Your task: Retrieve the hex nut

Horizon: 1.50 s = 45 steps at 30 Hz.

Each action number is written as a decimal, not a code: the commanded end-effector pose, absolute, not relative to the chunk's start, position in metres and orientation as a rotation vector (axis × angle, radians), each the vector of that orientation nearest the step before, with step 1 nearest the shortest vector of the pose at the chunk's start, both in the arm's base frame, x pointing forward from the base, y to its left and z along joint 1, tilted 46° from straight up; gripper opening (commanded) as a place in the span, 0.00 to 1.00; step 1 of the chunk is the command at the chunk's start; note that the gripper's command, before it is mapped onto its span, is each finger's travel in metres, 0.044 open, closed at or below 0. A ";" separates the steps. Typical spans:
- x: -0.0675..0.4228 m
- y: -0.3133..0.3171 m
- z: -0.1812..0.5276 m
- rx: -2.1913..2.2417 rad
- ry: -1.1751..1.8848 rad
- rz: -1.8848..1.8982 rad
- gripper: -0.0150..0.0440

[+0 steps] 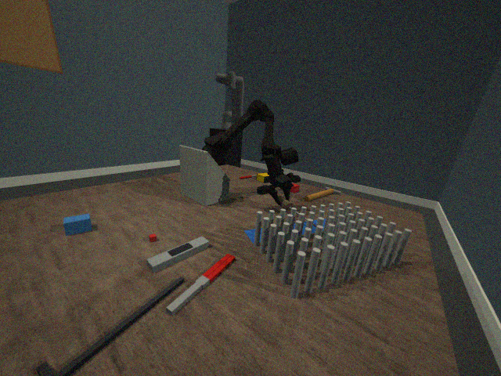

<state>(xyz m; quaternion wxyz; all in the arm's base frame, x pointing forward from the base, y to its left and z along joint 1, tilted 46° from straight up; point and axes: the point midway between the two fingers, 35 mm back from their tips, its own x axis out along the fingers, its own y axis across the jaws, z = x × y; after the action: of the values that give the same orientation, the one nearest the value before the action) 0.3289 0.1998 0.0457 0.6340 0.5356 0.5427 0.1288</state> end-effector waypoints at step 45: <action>0.363 0.188 0.036 1.224 1.233 0.297 0.25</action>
<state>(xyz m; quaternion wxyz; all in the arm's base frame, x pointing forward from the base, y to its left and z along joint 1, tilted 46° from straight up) 0.3579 0.1903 0.0357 0.6346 0.5353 0.5425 0.1285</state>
